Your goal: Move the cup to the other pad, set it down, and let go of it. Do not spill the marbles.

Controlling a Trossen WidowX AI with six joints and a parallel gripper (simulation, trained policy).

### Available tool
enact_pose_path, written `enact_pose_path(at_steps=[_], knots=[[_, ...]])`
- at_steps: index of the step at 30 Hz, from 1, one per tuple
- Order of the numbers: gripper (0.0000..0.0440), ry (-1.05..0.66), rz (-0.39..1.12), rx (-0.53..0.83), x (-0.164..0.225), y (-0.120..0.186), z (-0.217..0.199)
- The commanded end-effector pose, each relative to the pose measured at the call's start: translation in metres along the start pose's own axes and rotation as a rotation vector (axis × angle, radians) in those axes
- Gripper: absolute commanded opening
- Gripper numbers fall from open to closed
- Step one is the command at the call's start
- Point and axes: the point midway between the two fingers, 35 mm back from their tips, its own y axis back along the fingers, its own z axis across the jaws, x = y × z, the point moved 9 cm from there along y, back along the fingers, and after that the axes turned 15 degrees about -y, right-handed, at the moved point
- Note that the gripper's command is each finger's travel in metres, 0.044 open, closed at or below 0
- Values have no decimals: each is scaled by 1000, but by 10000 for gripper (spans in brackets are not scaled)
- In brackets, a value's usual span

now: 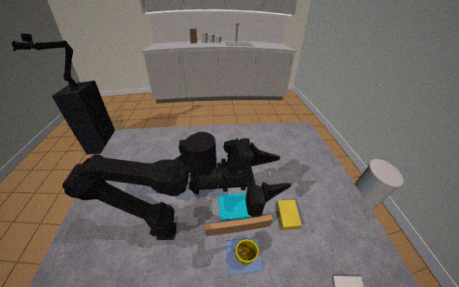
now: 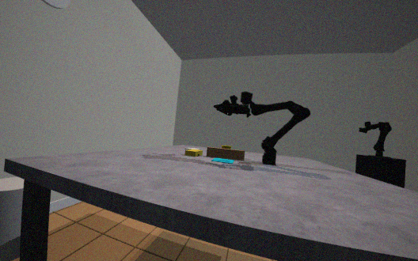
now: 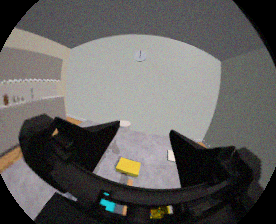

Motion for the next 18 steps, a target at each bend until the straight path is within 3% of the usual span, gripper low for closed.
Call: enact_pose_path(at_steps=[1,13,18], knots=[[374,-3,5,4,0,0,0],[61,-51,124,54,8,-1,2],[52,-75,196,63,11,-3,5]])
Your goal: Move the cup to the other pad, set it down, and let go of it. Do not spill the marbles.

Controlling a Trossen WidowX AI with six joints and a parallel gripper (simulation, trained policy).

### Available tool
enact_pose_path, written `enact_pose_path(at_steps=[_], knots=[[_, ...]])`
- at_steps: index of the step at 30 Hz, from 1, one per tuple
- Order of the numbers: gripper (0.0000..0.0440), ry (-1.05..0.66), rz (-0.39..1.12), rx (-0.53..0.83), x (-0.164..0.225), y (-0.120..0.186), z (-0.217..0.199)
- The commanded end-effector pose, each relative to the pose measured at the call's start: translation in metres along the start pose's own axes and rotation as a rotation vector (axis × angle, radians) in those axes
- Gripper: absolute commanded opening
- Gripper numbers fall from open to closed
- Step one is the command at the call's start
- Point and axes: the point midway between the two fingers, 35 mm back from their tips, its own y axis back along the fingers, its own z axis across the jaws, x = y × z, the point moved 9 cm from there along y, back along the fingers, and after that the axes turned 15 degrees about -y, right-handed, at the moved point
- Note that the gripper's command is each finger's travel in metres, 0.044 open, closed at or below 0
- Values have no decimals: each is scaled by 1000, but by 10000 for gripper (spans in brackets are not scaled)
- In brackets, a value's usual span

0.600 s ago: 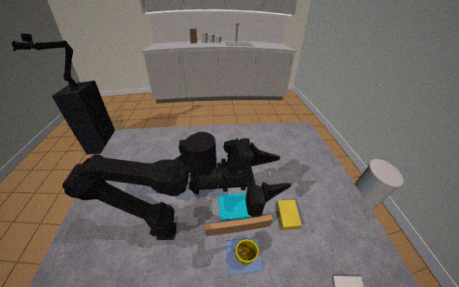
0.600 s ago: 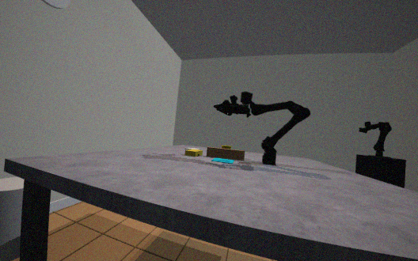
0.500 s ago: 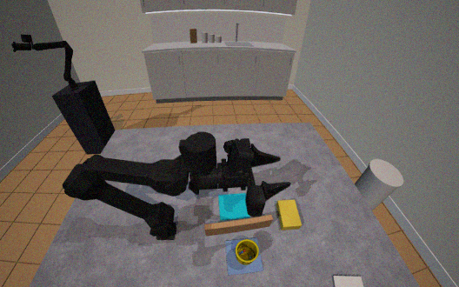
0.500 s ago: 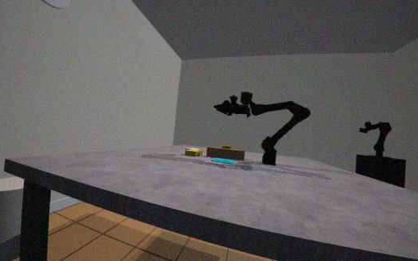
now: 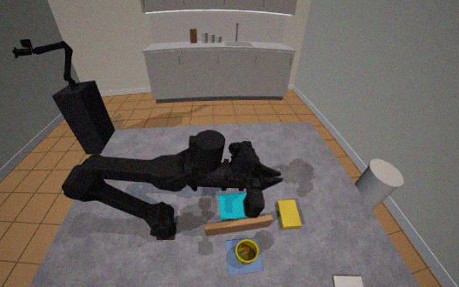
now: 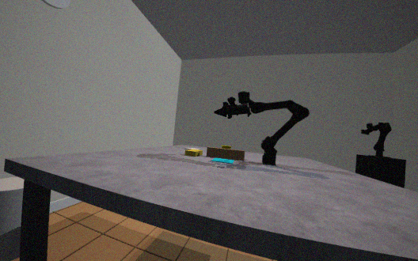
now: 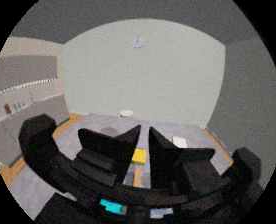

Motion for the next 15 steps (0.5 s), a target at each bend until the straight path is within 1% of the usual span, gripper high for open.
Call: enact_pose_path(at_steps=[1,6,15], knots=[[58,-23,50,12,0,-2,3],[93,-46,120,22,1,-4,7],[86,-83,254,54,2,-8,13]])
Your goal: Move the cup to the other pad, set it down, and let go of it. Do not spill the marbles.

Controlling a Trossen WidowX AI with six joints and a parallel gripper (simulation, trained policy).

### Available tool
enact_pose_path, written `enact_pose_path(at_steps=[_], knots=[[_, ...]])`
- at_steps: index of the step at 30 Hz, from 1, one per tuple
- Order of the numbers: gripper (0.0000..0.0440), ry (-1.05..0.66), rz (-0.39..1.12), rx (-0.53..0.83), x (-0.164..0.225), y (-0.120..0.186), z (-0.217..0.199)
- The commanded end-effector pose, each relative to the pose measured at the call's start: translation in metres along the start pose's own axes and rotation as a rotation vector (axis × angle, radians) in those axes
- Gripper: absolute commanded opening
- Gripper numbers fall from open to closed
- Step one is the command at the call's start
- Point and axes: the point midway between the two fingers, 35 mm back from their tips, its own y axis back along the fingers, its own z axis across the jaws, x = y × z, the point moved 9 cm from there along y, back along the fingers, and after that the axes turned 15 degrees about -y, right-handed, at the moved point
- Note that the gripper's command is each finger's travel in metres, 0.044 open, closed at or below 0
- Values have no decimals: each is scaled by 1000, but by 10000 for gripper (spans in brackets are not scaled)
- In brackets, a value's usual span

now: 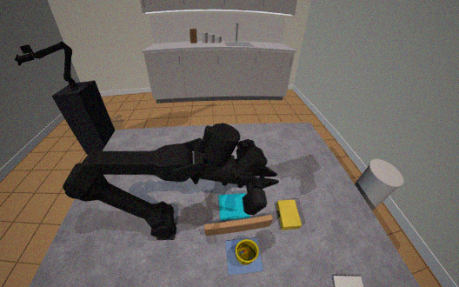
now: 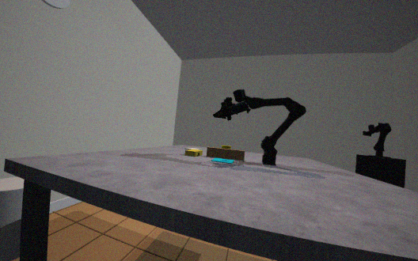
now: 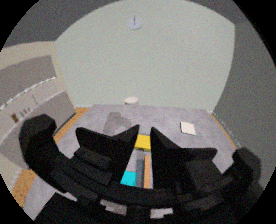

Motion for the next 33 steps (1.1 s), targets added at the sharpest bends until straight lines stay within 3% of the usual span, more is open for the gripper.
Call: enact_pose_path(at_steps=[1,33], knots=[[85,-19,53,21,-1,-2,3],[122,-11,515,240,4,-15,4]])
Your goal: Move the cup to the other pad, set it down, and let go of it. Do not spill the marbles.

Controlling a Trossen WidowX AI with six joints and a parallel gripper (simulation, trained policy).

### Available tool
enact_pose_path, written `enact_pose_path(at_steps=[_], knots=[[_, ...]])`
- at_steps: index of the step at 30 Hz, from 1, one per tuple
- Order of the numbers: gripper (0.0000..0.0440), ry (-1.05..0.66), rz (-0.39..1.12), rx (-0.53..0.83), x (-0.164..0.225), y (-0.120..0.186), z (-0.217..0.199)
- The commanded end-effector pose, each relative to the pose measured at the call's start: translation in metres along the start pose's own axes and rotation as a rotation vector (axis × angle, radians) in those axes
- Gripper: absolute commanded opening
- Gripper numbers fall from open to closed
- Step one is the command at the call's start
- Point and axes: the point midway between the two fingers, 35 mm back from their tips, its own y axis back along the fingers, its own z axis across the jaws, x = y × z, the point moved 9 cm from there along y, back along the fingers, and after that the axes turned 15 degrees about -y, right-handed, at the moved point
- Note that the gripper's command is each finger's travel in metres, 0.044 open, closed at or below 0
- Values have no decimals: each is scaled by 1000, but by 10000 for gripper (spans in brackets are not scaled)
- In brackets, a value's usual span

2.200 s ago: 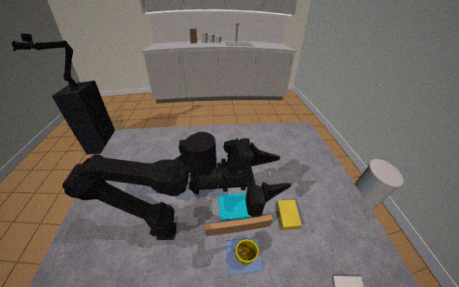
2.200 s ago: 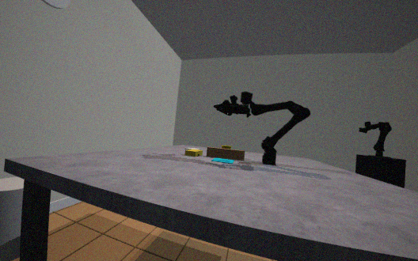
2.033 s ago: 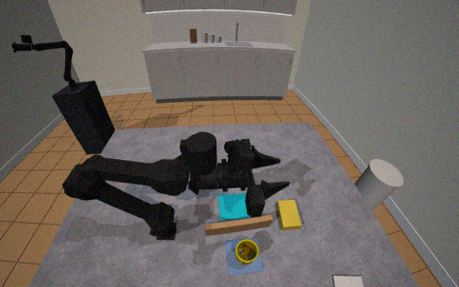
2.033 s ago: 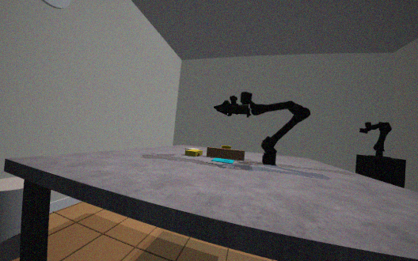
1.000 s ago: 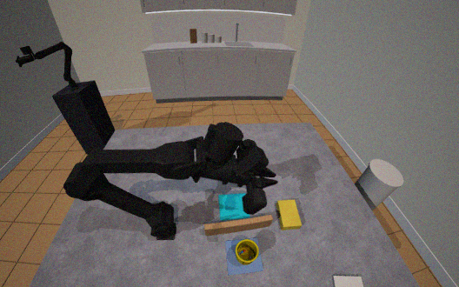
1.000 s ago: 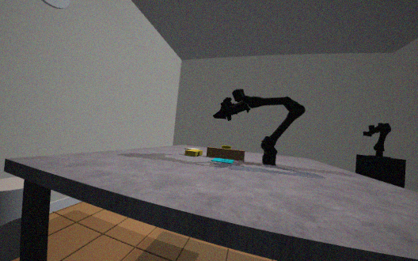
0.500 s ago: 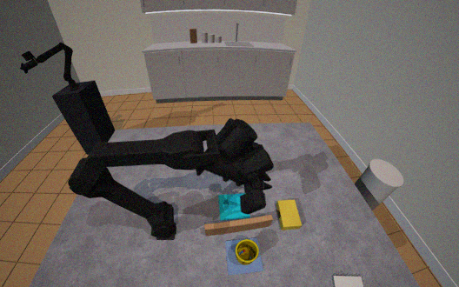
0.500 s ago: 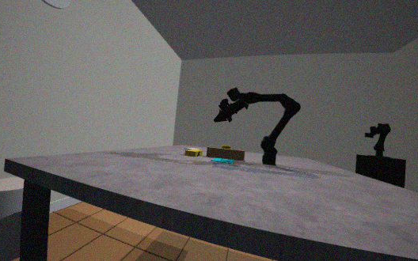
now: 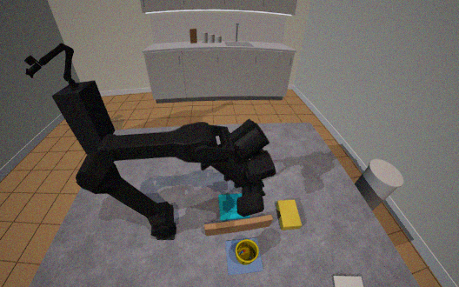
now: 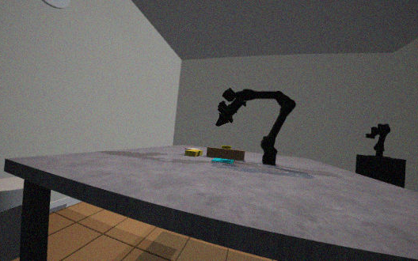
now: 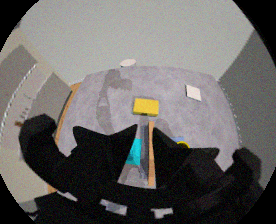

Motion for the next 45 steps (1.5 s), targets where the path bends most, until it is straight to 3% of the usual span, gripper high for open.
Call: enact_pose_path(at_steps=[1,22,45], knots=[[123,13,48,36,-2,-1,-1],[124,100,336,201,-6,-16,-18],[141,194,593,306,-3,-54,-60]])
